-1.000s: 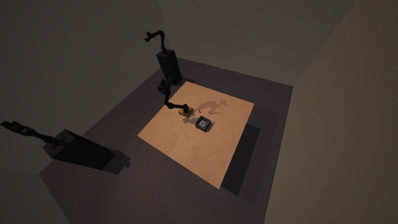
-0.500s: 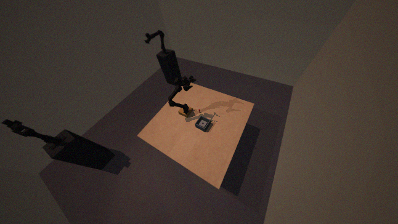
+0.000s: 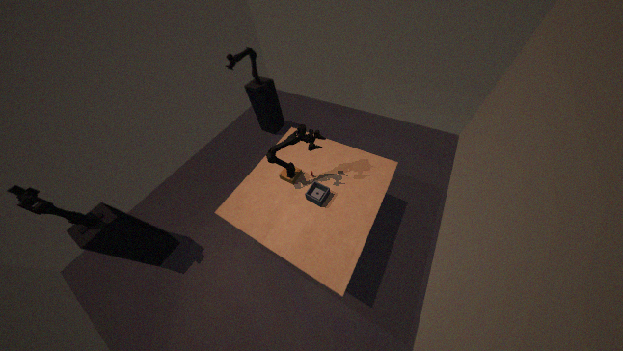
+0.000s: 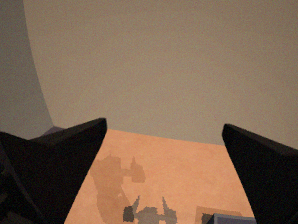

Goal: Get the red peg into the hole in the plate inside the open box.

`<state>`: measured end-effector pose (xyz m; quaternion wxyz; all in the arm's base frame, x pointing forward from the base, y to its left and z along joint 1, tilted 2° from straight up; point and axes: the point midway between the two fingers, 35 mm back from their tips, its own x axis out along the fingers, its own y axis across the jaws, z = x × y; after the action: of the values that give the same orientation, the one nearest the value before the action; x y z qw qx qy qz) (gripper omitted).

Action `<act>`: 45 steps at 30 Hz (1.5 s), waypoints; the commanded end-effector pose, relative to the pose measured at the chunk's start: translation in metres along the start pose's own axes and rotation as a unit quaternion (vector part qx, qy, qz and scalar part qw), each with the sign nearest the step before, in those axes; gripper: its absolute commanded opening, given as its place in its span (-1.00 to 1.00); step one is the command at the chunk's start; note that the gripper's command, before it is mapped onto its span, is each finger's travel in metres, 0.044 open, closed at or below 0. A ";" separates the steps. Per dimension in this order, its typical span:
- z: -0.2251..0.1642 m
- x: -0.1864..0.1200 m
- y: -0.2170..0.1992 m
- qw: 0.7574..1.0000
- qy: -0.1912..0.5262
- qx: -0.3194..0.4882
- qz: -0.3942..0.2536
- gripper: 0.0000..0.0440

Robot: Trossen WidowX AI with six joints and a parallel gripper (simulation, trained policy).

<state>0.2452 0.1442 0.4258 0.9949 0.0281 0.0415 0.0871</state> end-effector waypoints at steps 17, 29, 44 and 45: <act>-0.201 0.025 0.000 0.943 0.320 0.066 -0.062 1.00; -0.281 -0.002 -0.027 0.858 0.463 0.137 -0.176 1.00; -0.350 -0.033 -0.047 0.739 0.540 0.239 -0.323 1.00; -0.355 -0.034 -0.048 0.734 0.541 0.245 -0.328 1.00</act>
<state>0.1920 0.1090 0.0820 0.7432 0.1914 0.5938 -0.2414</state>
